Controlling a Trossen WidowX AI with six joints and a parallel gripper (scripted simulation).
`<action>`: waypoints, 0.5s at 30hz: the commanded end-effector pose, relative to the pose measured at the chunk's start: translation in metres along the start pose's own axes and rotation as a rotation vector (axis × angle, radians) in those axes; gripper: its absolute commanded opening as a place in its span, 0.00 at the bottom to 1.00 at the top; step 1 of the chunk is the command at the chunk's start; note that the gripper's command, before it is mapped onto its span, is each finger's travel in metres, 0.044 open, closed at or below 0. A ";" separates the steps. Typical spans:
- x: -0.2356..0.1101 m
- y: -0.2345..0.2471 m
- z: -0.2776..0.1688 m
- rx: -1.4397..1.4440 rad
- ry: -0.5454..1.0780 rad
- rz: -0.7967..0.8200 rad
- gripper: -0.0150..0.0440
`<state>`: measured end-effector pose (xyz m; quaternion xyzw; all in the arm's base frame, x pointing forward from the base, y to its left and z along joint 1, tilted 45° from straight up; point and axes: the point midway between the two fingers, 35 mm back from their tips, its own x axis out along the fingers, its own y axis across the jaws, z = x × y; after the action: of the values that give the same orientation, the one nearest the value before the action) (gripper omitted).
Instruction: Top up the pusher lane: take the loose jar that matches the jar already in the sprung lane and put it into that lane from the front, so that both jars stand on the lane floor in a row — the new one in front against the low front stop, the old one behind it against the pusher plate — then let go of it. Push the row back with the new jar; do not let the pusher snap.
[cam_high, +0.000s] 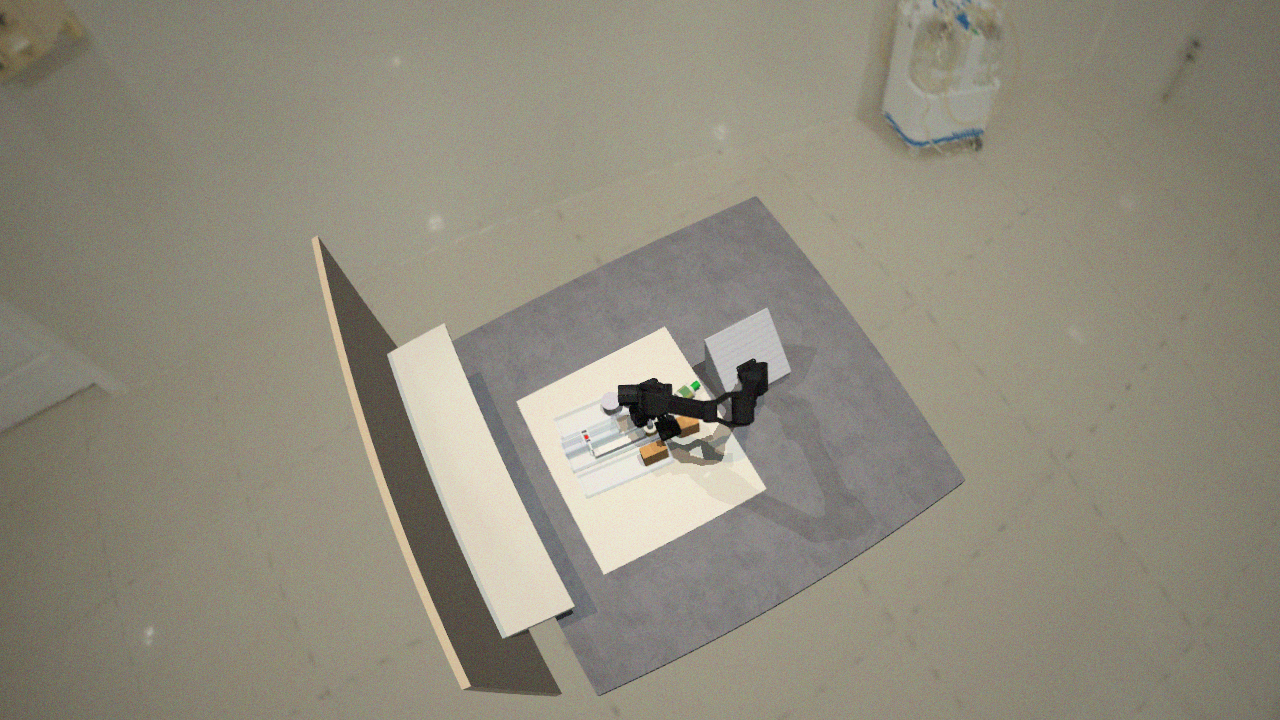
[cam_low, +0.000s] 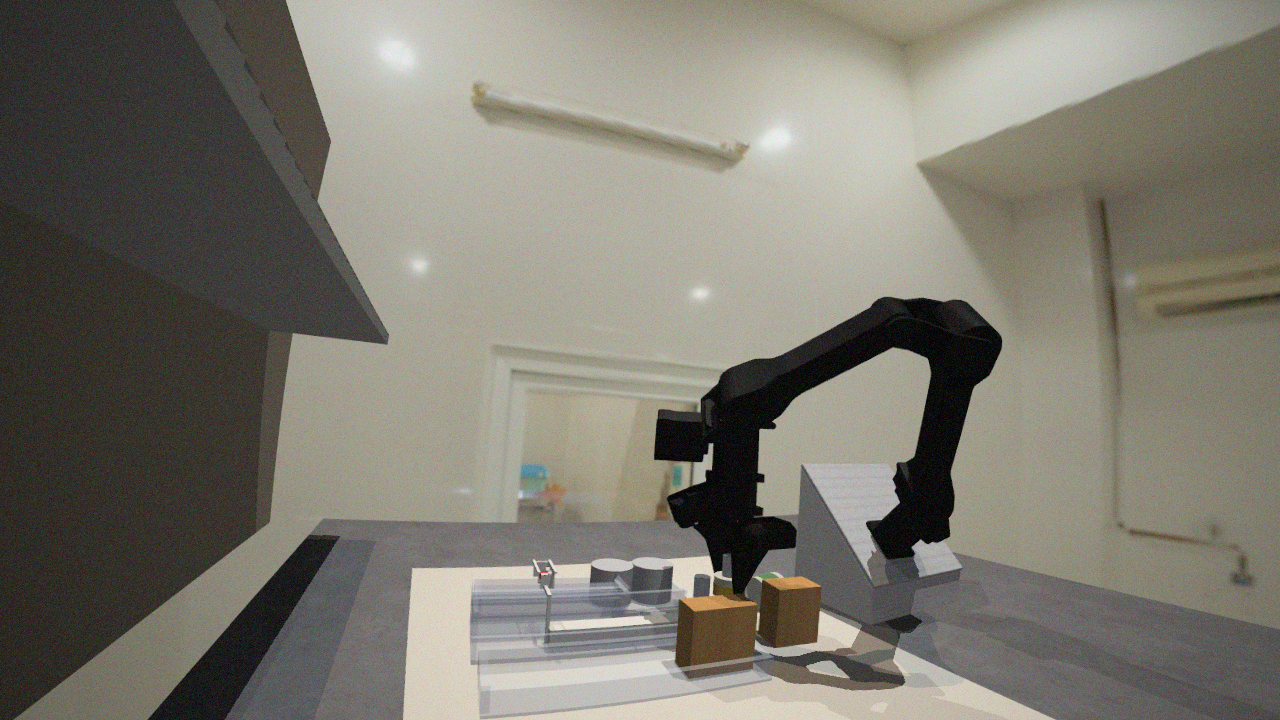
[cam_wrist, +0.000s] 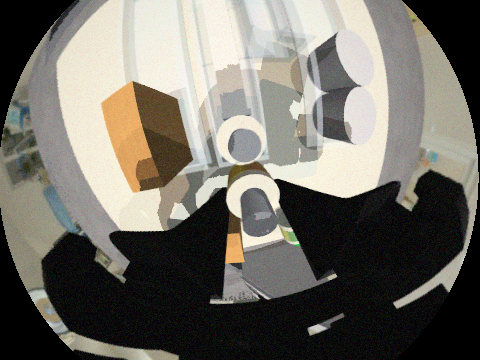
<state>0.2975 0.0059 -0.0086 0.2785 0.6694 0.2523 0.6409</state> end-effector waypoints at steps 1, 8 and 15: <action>-0.002 0.001 0.007 -0.008 -0.016 0.000 0.25; -0.002 0.001 0.010 -0.008 -0.016 0.000 0.25; -0.002 0.001 0.013 -0.008 -0.017 0.000 0.25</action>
<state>0.3025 0.0060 -0.0092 0.2782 0.6705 0.2519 0.6400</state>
